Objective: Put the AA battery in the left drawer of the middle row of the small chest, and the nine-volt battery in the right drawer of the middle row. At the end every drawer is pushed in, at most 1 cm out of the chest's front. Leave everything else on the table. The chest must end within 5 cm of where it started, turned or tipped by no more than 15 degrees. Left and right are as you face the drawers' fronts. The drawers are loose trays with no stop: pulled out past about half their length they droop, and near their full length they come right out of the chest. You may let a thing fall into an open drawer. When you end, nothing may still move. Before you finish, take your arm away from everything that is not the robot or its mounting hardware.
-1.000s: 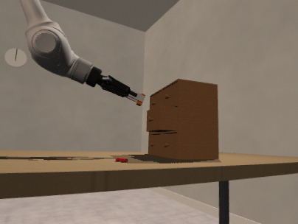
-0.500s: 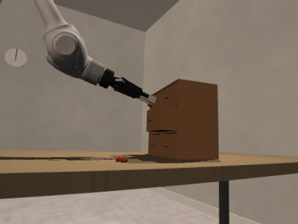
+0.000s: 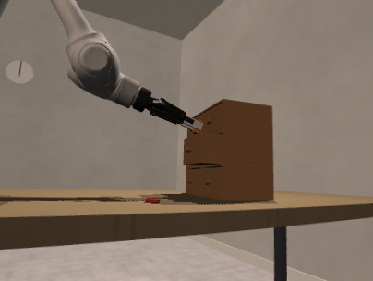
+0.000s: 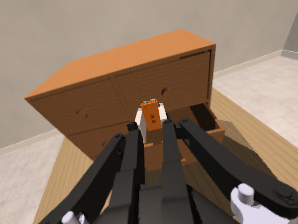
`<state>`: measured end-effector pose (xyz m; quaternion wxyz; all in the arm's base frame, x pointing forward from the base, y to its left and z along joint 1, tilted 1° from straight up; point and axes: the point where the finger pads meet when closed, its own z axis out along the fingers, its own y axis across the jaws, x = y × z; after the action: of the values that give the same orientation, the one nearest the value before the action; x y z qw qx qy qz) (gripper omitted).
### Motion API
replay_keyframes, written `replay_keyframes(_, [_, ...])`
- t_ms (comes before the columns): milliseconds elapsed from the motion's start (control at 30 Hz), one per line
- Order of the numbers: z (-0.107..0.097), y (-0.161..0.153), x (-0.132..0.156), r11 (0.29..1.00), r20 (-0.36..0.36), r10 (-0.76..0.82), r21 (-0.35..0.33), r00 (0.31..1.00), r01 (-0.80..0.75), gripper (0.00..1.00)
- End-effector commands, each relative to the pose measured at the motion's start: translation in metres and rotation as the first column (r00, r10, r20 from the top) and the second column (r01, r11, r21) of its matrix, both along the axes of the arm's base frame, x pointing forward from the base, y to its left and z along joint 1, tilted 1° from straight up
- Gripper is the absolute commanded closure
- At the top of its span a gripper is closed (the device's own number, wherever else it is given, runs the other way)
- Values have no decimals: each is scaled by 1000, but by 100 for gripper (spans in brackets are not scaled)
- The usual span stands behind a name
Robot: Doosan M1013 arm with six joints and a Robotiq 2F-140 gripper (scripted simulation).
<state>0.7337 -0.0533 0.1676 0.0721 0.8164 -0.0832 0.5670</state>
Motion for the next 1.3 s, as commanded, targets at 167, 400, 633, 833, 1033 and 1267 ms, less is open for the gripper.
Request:
replay_keyframes(167, [0, -1, 4, 1000, 0, 0, 0, 1000, 0, 86])
replay_keyframes(400, [0, -1, 4, 1000, 0, 0, 0, 1000, 0, 86])
replay_keyframes(633, [0, -1, 4, 1000, 0, 0, 0, 1000, 0, 86])
replay_keyframes(833, [0, -1, 4, 1000, 0, 0, 0, 1000, 0, 86])
replay_keyframes(1033, [0, -1, 4, 1000, 0, 0, 0, 1000, 0, 84])
replay_keyframes(1267, [0, -1, 4, 1000, 0, 0, 0, 1000, 0, 74])
